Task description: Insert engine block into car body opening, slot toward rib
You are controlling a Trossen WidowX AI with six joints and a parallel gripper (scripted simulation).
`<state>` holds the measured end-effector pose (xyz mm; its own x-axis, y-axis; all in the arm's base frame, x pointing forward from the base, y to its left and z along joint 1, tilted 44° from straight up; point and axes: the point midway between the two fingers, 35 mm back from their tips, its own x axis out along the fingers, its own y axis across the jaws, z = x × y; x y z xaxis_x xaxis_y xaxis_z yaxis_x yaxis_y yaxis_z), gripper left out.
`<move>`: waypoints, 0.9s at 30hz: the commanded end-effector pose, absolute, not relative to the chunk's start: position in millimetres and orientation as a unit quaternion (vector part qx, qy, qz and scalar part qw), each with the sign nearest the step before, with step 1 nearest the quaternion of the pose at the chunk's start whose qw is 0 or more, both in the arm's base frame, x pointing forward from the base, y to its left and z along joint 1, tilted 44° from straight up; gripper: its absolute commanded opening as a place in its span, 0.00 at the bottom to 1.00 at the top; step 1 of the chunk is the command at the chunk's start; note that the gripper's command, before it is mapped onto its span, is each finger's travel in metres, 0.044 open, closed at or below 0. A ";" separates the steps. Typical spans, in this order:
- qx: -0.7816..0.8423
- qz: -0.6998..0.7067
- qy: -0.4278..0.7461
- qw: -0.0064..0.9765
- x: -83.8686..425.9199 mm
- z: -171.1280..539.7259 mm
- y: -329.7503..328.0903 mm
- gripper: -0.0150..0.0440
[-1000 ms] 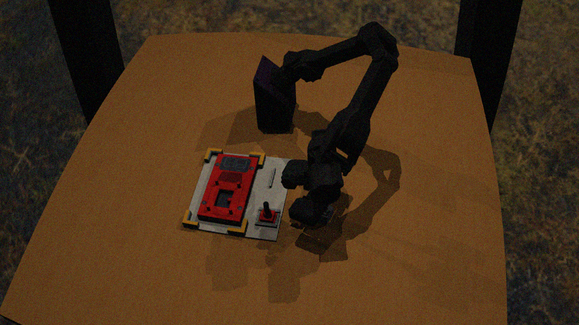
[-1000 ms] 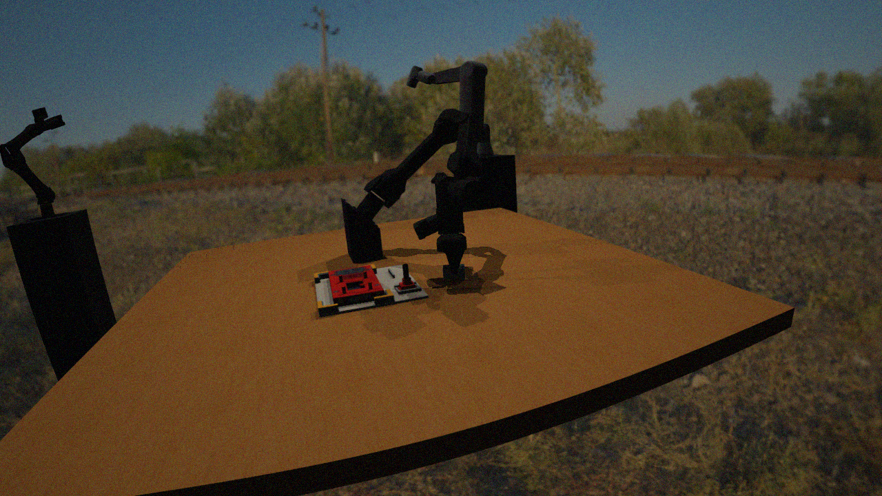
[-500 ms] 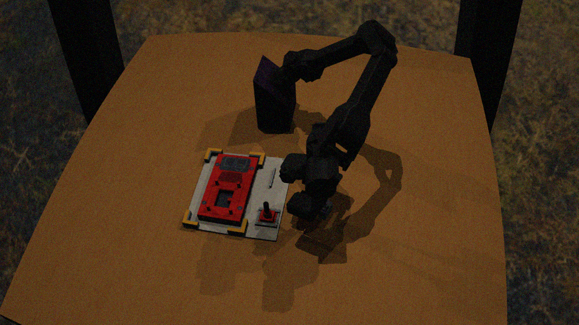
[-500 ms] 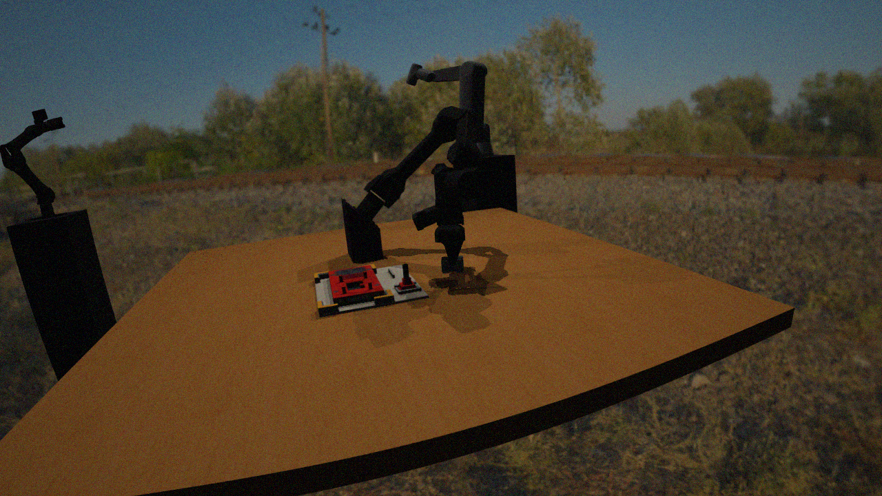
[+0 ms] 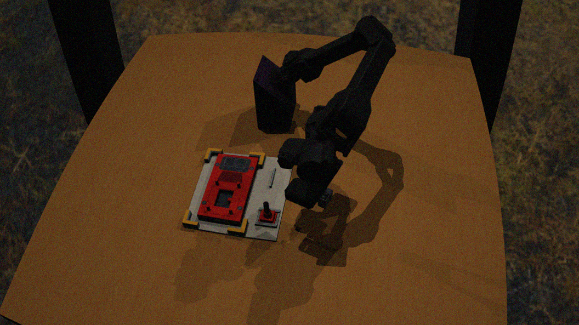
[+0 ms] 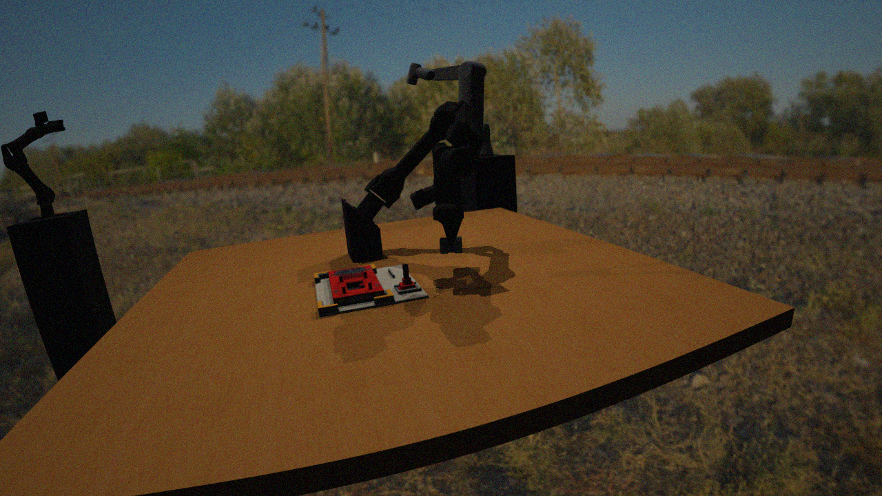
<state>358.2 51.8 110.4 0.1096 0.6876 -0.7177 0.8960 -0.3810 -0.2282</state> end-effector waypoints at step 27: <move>0.713 -0.324 0.581 0.221 353.5 126.2 -0.9 0.25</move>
